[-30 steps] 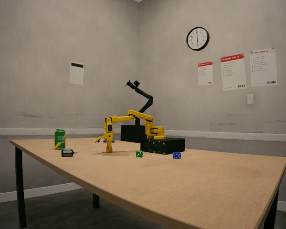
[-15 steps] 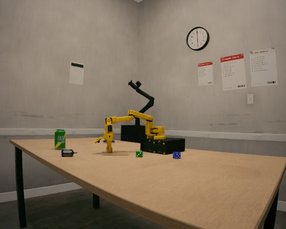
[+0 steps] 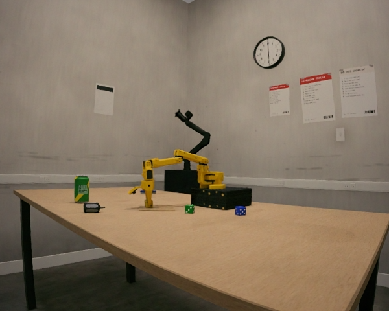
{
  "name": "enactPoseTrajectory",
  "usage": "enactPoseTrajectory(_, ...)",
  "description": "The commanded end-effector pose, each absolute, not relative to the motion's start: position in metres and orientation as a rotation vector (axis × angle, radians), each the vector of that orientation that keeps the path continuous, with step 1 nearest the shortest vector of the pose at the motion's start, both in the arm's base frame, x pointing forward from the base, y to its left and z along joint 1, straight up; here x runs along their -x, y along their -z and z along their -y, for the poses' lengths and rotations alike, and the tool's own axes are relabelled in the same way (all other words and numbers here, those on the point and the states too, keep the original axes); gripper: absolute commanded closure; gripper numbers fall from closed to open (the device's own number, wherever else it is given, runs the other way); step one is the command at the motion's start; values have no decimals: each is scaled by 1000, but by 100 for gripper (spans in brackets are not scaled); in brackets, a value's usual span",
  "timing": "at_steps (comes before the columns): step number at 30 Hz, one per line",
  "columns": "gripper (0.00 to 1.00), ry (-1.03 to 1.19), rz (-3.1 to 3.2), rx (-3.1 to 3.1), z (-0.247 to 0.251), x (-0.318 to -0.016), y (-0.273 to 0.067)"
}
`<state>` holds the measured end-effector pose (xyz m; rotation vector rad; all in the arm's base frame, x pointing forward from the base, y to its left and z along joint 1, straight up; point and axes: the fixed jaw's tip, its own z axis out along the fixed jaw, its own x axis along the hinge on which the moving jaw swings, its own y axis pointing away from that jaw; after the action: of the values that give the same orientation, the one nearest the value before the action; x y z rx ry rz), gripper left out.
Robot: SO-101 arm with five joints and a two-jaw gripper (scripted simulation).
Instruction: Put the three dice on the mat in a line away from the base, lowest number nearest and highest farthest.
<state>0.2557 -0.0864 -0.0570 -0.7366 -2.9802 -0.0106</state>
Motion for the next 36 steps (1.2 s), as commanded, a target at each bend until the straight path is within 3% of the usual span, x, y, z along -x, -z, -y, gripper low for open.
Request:
enactPoseTrajectory(1,86,12,2990,715,85,-257,59)
enactPoseTrajectory(15,81,12,2990,715,85,-257,59)
enactPoseTrajectory(36,65,12,2990,715,85,-257,59)
